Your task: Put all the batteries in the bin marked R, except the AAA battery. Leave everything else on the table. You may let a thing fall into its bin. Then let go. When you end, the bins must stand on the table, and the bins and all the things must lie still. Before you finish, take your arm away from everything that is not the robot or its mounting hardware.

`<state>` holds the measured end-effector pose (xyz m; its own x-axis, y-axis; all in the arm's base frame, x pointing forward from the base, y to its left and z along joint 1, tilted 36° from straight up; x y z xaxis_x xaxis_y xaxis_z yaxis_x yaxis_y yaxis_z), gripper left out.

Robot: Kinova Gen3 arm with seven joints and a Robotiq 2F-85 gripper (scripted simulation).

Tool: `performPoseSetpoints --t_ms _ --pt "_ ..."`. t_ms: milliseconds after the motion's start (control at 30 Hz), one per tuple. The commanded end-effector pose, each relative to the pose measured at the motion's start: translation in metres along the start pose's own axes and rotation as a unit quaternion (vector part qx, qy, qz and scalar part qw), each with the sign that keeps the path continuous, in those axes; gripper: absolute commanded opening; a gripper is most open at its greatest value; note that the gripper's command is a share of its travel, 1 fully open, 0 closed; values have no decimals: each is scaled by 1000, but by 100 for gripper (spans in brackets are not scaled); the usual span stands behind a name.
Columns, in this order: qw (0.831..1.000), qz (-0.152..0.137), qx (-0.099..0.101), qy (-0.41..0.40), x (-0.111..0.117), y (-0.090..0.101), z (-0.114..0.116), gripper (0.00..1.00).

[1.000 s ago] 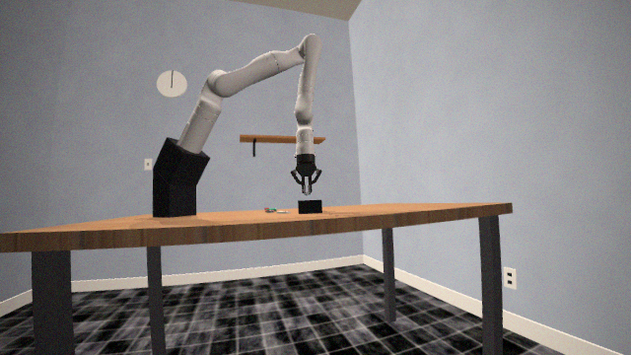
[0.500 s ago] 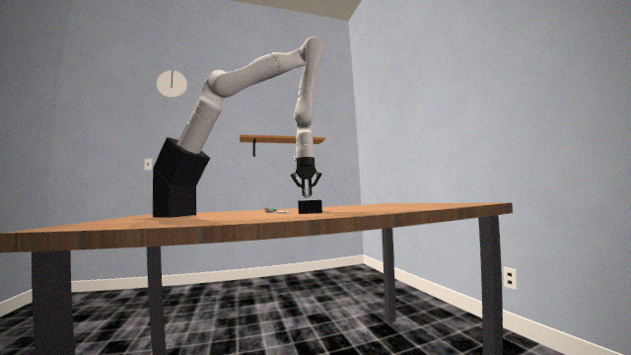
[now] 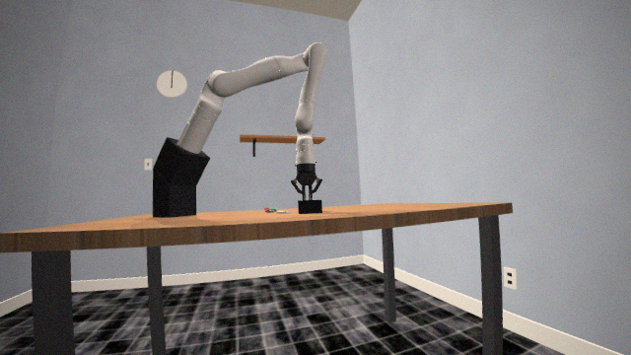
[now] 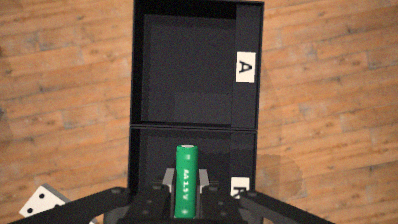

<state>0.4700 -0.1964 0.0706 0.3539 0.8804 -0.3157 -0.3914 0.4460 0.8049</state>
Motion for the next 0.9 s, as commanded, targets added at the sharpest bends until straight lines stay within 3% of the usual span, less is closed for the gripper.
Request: performPoseSetpoints --t_ms 0,700,733,867 --pt "1000 -4 4 -3 -5 -9 -3 9" --pt "1000 -4 4 -3 -5 -14 -5 9" --pt "1000 -4 4 -3 -5 -14 -5 29" --pt "1000 -4 4 -3 -5 -14 -5 29"
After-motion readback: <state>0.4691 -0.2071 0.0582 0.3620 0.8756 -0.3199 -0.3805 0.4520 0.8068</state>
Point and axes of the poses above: the point where the finger pads meet when closed, its own y axis back along the fingers, its own z axis across the jaws, x = y × z, the point moved 1 cm from there along y, back along the fingers, and after that the axes turned 7 degrees about y, right-handed, at the moved point
